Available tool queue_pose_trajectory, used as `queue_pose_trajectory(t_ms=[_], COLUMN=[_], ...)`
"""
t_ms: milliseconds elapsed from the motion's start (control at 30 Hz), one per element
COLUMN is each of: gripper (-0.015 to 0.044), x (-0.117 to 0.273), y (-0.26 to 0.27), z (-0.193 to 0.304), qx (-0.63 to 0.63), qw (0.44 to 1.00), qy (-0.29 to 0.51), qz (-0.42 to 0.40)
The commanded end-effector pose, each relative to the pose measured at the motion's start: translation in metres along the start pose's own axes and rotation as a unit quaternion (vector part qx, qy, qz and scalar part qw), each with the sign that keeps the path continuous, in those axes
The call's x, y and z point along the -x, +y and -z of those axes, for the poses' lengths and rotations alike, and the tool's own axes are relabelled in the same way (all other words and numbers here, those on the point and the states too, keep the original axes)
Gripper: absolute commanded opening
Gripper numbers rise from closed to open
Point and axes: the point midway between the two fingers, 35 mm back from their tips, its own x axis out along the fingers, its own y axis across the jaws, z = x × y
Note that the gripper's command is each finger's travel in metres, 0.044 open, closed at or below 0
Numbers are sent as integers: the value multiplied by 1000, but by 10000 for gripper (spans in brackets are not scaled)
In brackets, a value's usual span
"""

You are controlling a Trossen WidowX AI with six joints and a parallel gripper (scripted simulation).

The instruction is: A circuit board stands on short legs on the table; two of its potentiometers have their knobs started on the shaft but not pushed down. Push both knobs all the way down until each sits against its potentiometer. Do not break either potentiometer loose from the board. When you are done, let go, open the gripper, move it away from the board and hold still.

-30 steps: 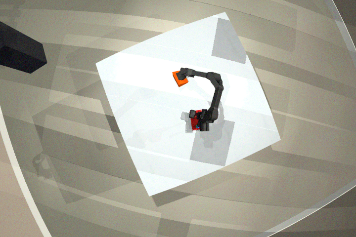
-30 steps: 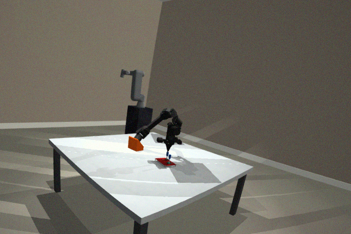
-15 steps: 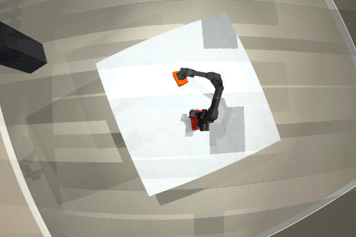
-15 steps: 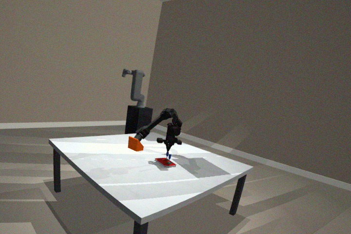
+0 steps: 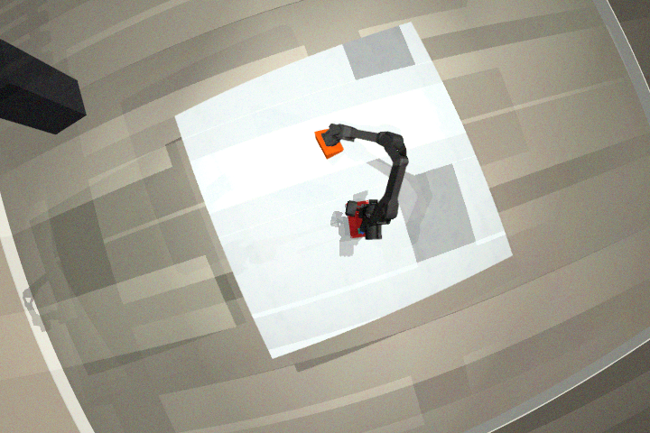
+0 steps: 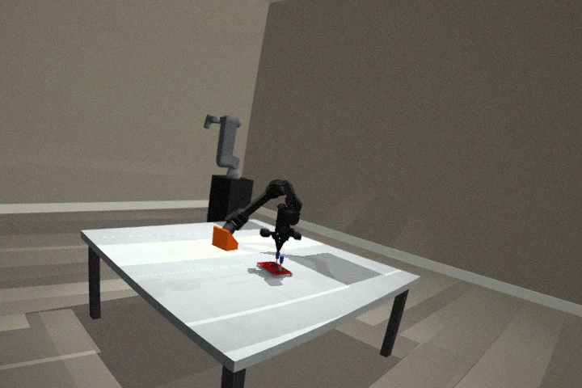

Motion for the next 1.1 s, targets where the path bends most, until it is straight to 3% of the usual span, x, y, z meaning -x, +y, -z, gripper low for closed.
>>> queue_pose_trajectory(t_ms=[0,1067], gripper=[0,0], x=[-1,-16], y=[1,1], z=[0,0], qx=[-2,-1], qw=[1000,1000], qy=[0,0], qz=[-1,-2])
